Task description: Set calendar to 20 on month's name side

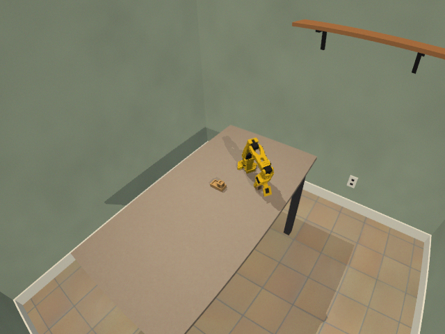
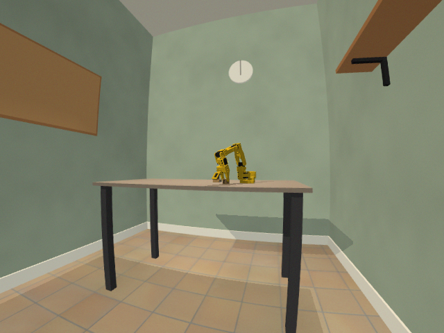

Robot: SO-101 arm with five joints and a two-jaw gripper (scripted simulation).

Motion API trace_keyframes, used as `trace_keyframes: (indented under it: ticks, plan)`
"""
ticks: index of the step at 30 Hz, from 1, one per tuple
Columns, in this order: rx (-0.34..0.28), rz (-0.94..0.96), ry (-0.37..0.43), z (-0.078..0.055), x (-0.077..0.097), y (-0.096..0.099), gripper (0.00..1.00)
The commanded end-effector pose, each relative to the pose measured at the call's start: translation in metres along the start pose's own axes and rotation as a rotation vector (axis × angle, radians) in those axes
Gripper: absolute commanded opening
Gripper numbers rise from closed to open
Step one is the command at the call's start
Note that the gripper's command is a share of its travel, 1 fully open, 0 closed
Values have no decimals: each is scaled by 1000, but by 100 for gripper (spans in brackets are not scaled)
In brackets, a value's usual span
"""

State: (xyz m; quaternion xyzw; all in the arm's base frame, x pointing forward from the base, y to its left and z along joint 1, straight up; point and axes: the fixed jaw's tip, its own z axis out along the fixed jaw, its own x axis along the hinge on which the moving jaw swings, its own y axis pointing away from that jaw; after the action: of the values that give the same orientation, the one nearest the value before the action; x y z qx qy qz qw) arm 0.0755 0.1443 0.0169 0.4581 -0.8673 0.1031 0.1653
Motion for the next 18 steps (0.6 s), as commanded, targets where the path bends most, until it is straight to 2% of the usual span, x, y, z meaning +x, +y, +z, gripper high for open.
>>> trace_keyframes:
  ticks: [1, 6, 14, 18]
  plan:
    - [-8, 1, -39, -5, -5, -2, 16]
    - [-8, 1, -39, -5, -5, -2, 15]
    - [-8, 1, -39, -5, -5, -2, 2]
    - [-8, 1, -39, -5, -5, -2, 0]
